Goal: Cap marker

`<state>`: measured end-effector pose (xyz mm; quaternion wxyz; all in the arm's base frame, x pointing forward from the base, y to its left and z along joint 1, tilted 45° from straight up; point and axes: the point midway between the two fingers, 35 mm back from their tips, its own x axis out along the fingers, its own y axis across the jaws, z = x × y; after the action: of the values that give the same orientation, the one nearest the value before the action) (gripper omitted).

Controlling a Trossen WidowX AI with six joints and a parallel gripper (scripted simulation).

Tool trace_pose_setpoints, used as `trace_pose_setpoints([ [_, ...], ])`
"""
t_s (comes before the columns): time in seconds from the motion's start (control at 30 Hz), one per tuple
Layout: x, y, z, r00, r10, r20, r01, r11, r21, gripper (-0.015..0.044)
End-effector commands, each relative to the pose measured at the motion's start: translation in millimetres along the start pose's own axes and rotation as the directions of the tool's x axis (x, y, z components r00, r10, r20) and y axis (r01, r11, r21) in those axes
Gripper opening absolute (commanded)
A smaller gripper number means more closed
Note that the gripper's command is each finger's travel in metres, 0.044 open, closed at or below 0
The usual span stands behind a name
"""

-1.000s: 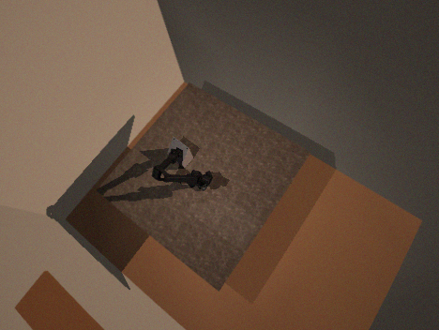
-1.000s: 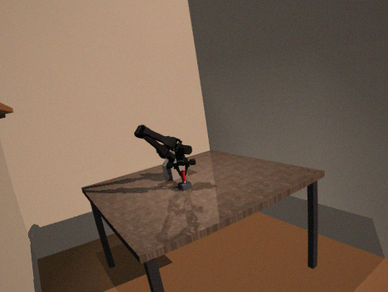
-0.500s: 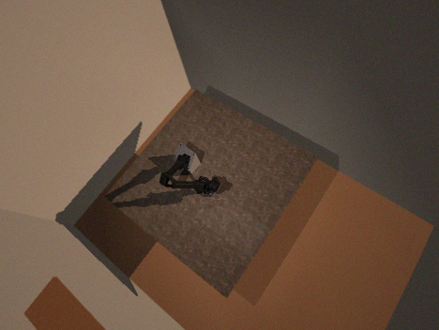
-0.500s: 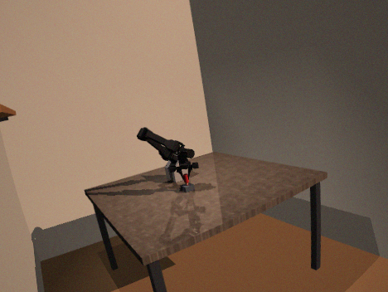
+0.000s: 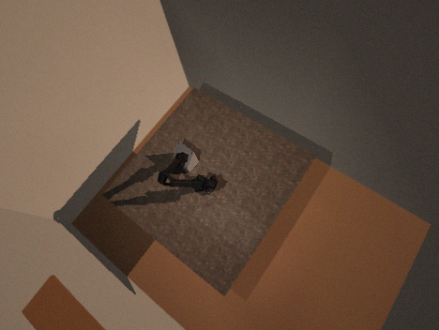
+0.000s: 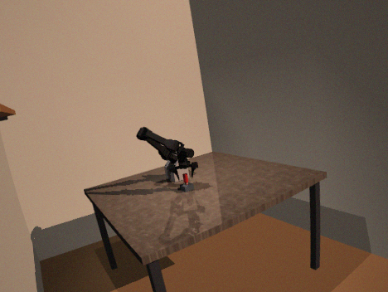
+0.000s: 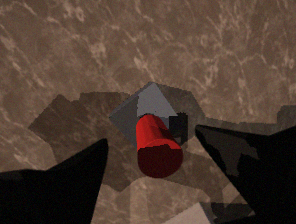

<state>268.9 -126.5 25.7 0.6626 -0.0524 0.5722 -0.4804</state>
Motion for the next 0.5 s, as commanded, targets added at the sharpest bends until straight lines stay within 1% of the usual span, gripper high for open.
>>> trace_pose_setpoints([
  [0.0,-11.9,1.8,1.0,1.0,0.004,0.001,-0.004,1.0,0.002,0.044],
  [0.1,-62.0,2.1,0.8,1.0,0.005,-0.001,-0.005,1.0,0.002,0.044],
  [0.13,-71.5,1.1,0.2,1.0,0.004,-0.001,-0.004,1.0,0.002,0.044],
  [0.23,-74.7,0.7,-0.1,1.0,0.003,-0.001,-0.003,1.0,0.002,0.044],
  [0.3,-73.8,0.8,0.0,1.0,0.003,-0.001,-0.003,0.998,-0.056,0.0387],
  [0.37,-71.1,0.8,0.1,1.0,0.002,0.0,-0.002,0.976,-0.218,0.0335],
  [0.47,-67.0,0.8,0.2,1.0,0.001,0.0,-0.001,0.89,-0.456,0.0256],
])
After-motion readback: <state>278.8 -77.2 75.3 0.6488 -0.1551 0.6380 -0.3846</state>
